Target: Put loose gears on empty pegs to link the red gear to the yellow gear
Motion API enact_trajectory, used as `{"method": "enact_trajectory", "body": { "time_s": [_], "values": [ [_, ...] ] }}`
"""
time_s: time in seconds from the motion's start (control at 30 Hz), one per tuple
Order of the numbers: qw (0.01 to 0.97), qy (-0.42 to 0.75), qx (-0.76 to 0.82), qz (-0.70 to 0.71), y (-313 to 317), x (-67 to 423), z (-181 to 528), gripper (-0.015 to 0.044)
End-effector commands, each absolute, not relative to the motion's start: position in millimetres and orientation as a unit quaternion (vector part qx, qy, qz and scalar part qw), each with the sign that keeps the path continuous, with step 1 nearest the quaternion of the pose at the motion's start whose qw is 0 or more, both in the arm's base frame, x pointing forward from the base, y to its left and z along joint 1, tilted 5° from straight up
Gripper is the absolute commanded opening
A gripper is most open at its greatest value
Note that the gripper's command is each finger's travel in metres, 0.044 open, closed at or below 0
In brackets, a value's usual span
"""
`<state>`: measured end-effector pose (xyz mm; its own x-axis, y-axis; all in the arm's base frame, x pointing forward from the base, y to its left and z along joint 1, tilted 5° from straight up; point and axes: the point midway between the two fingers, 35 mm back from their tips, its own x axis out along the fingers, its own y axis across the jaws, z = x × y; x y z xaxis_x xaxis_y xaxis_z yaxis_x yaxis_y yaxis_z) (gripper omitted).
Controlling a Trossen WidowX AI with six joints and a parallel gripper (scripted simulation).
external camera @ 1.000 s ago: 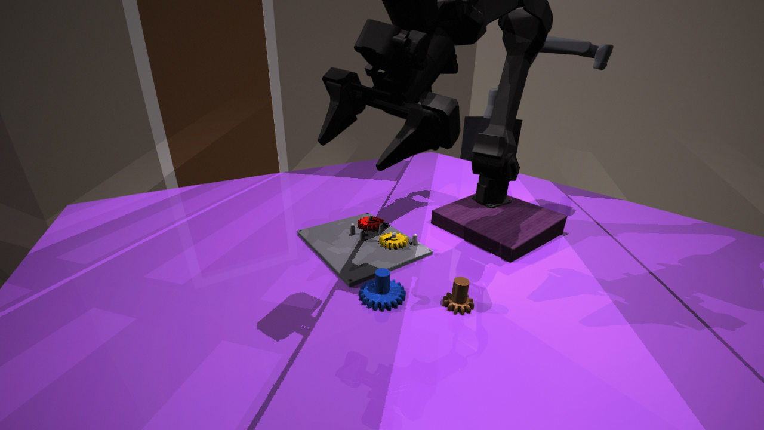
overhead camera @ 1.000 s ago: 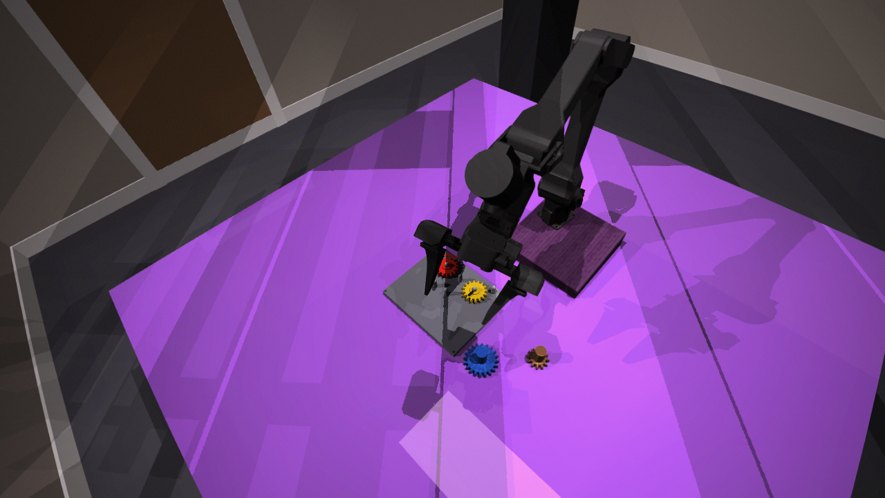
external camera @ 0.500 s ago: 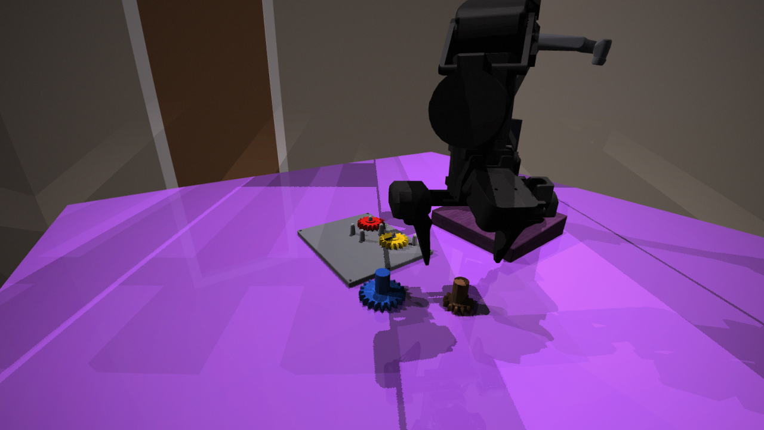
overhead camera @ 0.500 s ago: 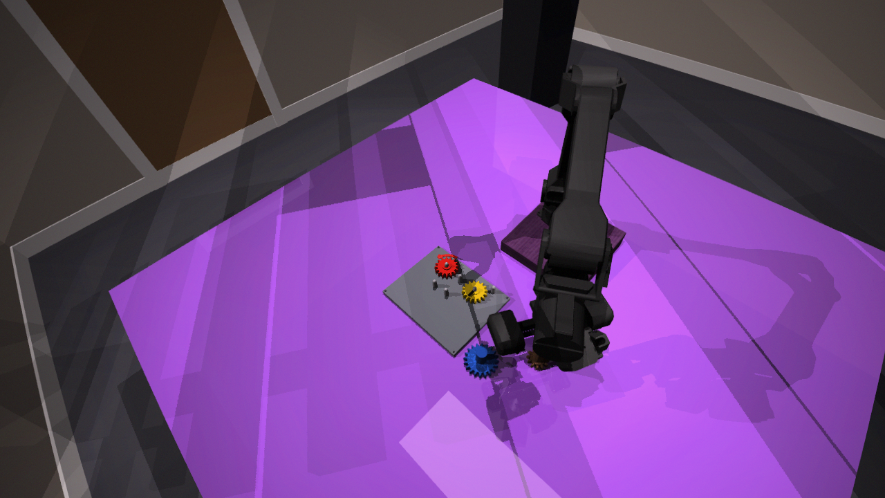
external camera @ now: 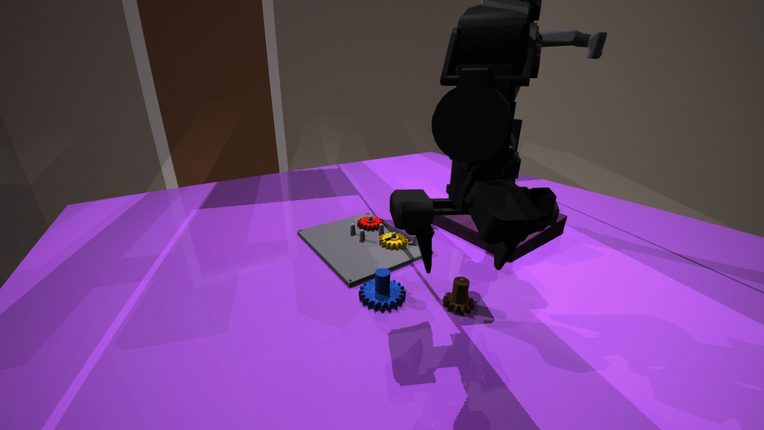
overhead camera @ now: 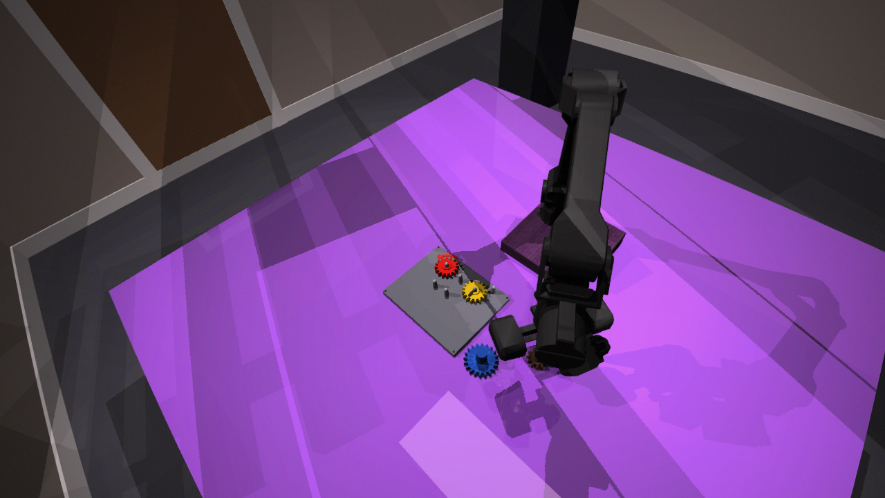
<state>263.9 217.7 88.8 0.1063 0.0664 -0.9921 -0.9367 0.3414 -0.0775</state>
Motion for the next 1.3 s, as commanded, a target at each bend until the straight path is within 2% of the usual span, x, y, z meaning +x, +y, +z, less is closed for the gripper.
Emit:
{"method": "enact_trajectory", "body": {
  "time_s": [0.0,1.13,1.27],
  "values": [
    [0.616,0.537,-0.411,0.403,217,263,81,0.0440],
    [0.616,0.538,-0.411,0.403,218,265,57,0.0440],
    [0.616,0.538,-0.411,0.403,218,265,57,0.0335]
  ]
}}
